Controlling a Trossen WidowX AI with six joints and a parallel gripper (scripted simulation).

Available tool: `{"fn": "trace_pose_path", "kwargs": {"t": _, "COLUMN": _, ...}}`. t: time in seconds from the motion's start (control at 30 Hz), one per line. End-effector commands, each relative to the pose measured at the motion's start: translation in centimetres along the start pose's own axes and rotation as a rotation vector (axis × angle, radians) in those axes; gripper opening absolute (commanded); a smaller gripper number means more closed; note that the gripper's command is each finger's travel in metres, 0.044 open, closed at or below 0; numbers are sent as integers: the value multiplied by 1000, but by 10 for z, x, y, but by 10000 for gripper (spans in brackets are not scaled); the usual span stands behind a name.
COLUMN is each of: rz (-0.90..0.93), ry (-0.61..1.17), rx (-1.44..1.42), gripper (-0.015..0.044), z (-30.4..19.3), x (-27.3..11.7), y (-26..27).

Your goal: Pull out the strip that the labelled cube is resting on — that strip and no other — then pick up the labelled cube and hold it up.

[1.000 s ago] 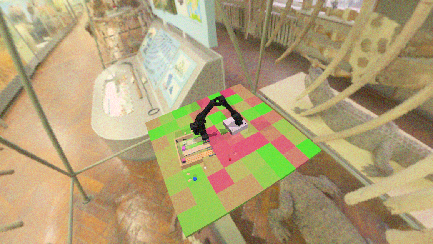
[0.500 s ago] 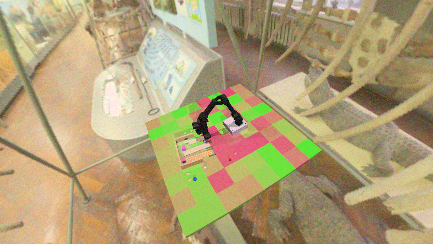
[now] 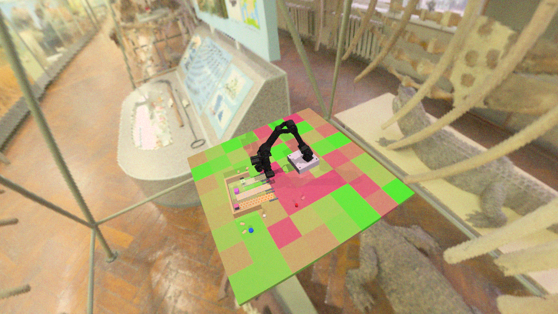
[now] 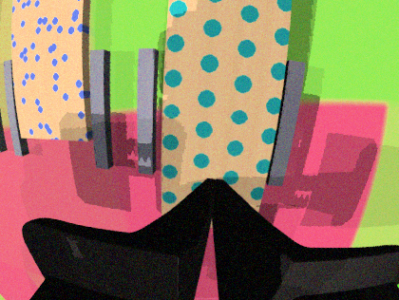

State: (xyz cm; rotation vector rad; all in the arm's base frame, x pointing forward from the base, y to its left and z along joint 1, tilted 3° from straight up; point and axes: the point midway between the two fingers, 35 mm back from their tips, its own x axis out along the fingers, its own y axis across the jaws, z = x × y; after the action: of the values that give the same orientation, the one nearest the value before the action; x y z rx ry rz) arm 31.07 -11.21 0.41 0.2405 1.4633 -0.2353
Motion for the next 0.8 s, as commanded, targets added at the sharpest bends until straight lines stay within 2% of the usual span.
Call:
{"fn": "trace_pose_path", "kwargs": {"t": 0.0, "rz": 4, "ry": 25, "rx": -5, "gripper": 0, "z": -15, "x": 5, "y": 1}}
{"fn": "trace_pose_path", "kwargs": {"t": 0.77, "rz": 4, "ry": 28, "rx": -5, "gripper": 0, "z": -47, "x": 5, "y": 1}}
